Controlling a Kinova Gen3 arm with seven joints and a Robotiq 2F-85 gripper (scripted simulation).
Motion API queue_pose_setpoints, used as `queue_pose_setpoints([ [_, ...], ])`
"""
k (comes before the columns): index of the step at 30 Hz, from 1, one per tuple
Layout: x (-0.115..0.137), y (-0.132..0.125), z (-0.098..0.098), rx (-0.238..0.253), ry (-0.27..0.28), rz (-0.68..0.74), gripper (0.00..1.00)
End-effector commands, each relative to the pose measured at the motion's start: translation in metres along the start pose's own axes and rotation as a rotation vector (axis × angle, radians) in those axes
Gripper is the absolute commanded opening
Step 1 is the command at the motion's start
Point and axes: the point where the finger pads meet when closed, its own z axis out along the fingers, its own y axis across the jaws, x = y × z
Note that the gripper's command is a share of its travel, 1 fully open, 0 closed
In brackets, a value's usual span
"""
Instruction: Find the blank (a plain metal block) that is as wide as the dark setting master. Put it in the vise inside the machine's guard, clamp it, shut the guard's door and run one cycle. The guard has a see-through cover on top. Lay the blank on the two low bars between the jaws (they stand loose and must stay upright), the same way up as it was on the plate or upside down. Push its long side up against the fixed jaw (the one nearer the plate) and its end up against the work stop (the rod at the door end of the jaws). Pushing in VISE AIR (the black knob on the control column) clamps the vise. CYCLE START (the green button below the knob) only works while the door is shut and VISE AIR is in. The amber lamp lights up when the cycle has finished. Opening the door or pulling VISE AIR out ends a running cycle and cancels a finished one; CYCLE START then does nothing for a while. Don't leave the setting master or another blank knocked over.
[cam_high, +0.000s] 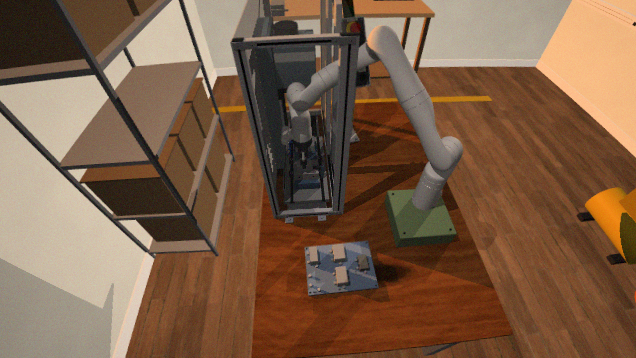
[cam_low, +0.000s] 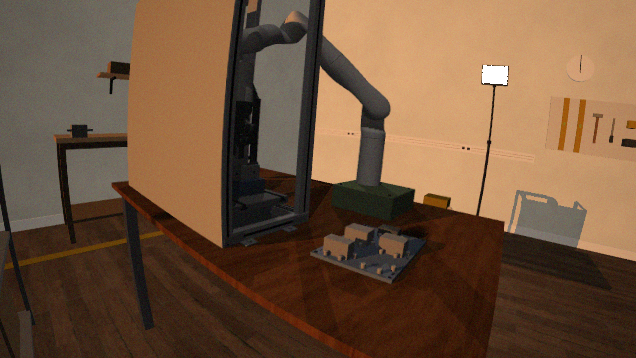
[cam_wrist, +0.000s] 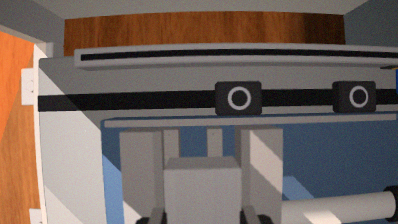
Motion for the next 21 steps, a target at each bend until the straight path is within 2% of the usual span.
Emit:
queue_pose_setpoints([
  [1, 0.0005, 0.0001, -0.0007, -0.001, 0.002, 0.0, 0.1],
  [21, 0.0005, 0.0001, 0.0015, -0.001, 0.002, 0.0, 0.1],
])
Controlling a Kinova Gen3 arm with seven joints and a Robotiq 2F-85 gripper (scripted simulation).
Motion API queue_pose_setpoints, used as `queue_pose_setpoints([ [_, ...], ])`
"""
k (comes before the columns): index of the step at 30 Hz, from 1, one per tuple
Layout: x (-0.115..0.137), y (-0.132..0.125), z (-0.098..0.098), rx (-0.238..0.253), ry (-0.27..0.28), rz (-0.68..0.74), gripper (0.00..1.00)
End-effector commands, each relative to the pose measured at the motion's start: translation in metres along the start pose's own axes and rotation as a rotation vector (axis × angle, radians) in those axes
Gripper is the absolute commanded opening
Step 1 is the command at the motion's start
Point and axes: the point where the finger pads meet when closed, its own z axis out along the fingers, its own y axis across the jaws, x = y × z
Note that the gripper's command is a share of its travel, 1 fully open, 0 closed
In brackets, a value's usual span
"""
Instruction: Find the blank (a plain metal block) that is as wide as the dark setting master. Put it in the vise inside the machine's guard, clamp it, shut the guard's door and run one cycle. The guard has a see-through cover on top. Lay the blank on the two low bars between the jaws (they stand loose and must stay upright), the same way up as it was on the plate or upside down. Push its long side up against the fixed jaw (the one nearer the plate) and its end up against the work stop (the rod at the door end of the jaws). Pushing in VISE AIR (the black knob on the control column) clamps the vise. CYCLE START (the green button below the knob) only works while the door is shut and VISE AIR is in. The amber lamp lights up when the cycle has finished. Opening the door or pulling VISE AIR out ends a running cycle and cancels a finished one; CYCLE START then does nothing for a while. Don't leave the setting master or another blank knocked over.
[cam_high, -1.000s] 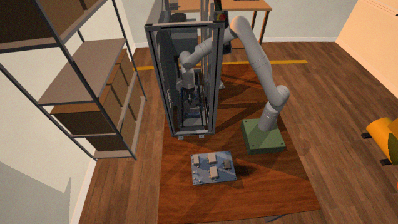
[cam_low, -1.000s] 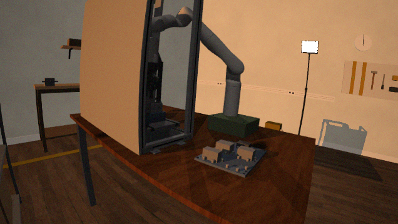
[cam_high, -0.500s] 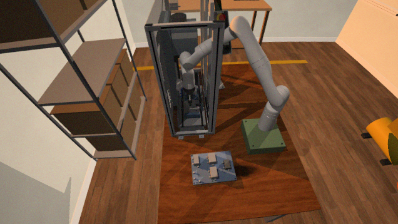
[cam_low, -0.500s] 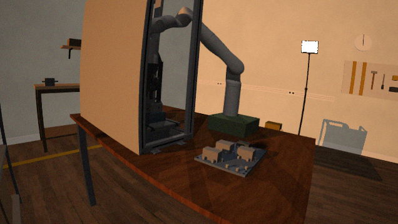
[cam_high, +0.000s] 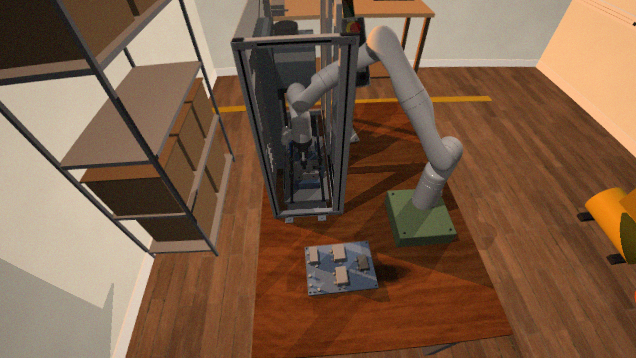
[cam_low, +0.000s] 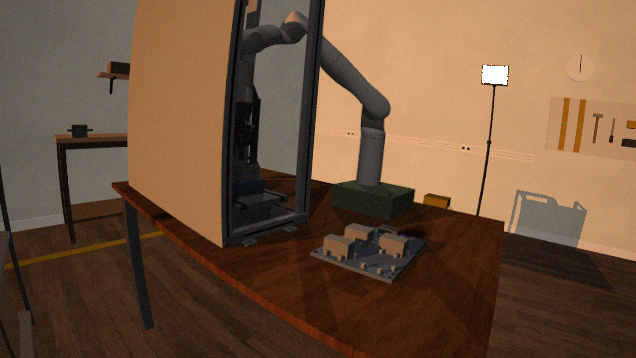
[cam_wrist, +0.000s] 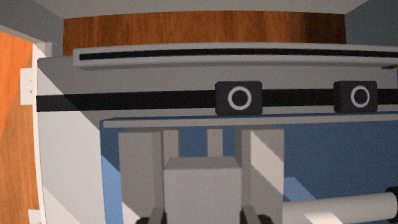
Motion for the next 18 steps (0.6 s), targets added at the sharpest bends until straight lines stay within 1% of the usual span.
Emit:
queue_pose_setpoints([
  [1, 0.0005, 0.0001, -0.0009, -0.001, 0.002, 0.0, 0.1],
  [18, 0.0005, 0.0001, 0.0013, -0.001, 0.002, 0.0, 0.1],
])
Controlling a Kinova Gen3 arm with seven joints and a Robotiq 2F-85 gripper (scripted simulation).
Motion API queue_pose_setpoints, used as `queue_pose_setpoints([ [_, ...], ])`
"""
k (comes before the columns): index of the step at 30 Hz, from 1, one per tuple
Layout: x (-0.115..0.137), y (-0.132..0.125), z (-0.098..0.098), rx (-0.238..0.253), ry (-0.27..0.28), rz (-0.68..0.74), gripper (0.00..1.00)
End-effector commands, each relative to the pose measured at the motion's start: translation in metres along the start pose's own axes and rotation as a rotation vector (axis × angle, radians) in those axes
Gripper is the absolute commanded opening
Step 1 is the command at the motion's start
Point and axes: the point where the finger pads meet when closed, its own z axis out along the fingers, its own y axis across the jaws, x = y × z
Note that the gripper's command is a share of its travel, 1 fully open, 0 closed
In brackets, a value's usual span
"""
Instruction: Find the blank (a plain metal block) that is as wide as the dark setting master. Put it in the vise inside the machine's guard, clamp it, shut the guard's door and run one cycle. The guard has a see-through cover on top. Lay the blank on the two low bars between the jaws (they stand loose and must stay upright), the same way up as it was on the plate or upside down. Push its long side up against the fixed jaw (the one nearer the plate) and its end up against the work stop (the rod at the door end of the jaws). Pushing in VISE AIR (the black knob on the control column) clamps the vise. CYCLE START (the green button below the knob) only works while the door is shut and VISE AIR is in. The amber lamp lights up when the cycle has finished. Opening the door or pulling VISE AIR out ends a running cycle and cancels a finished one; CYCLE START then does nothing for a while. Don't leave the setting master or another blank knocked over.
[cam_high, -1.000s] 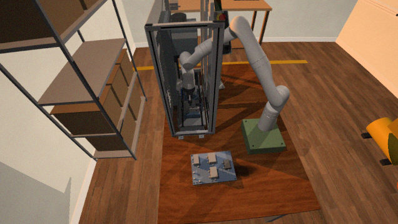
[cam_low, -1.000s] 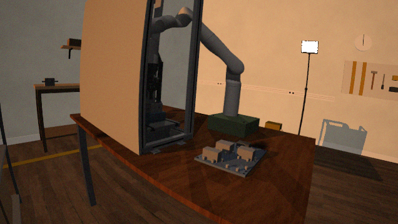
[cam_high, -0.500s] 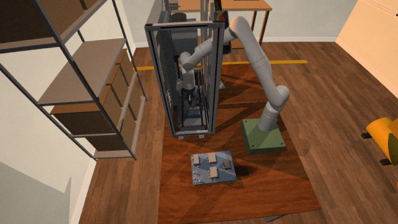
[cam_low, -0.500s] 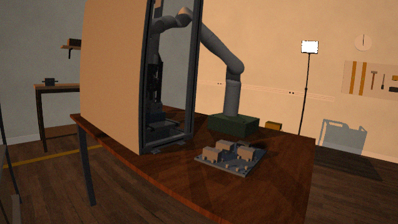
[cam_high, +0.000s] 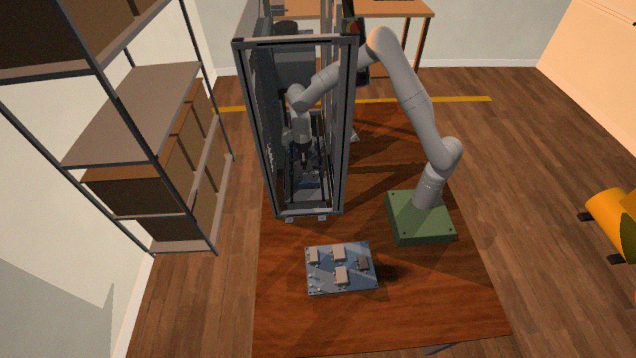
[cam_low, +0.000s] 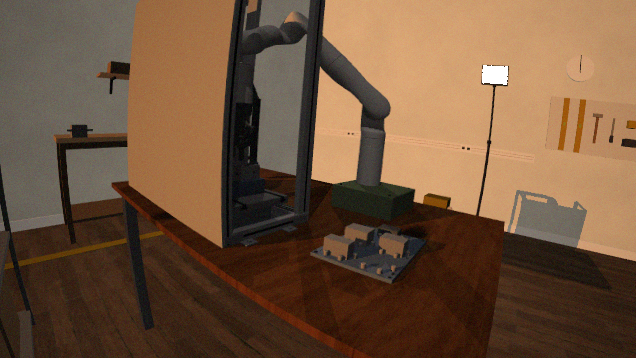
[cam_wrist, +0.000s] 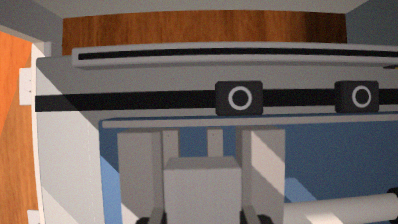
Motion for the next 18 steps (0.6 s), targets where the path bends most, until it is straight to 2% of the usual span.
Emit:
queue_pose_setpoints([
  [1, 0.0005, 0.0001, -0.0009, -0.001, 0.002, 0.0, 0.1],
  [18, 0.0005, -0.0029, -0.0009, -0.001, 0.002, 0.0, 0.1],
])
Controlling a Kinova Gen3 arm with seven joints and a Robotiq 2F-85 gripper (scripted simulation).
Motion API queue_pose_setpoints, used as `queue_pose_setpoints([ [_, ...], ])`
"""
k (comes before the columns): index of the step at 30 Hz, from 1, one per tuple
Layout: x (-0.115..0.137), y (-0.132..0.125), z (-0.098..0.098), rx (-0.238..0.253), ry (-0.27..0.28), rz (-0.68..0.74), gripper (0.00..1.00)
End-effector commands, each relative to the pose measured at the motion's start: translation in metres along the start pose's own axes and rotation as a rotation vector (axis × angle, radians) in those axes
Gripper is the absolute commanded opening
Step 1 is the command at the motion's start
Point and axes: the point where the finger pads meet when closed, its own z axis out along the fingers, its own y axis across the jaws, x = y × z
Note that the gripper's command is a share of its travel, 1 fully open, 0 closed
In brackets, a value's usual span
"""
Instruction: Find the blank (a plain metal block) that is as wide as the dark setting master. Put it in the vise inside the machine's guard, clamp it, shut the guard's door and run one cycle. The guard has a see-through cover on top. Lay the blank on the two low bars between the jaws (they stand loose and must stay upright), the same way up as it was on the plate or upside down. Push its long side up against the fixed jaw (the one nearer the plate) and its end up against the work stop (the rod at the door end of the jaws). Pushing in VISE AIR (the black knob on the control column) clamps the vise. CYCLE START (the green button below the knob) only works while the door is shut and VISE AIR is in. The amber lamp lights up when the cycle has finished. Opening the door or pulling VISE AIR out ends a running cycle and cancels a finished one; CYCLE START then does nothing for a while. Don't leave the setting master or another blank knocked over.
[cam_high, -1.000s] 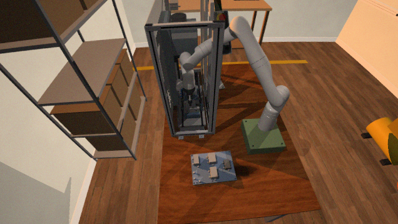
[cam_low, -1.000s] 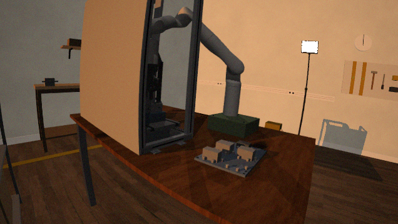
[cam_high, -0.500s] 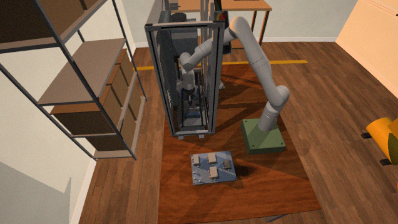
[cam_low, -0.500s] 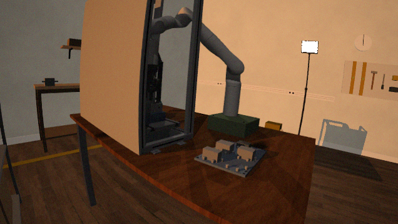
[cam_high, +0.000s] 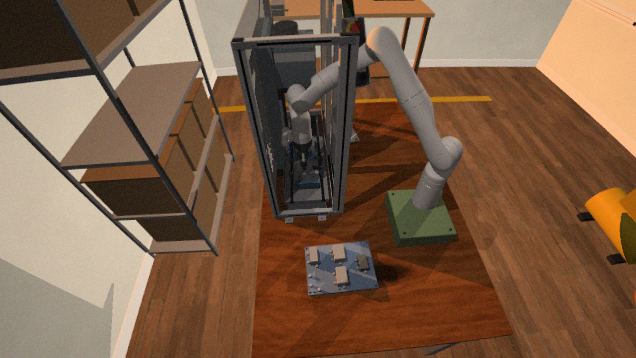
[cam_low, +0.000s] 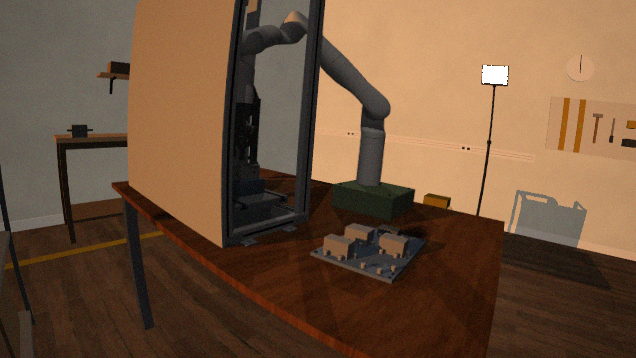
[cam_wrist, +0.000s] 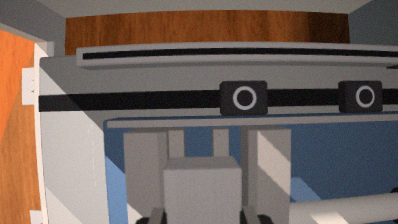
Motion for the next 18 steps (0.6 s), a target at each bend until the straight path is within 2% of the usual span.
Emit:
queue_pose_setpoints([
  [1, 0.0005, 0.0001, -0.0009, -0.001, 0.002, 0.0, 0.1],
  [18, -0.0025, -0.0001, -0.0009, -0.001, 0.002, 0.0, 0.1],
])
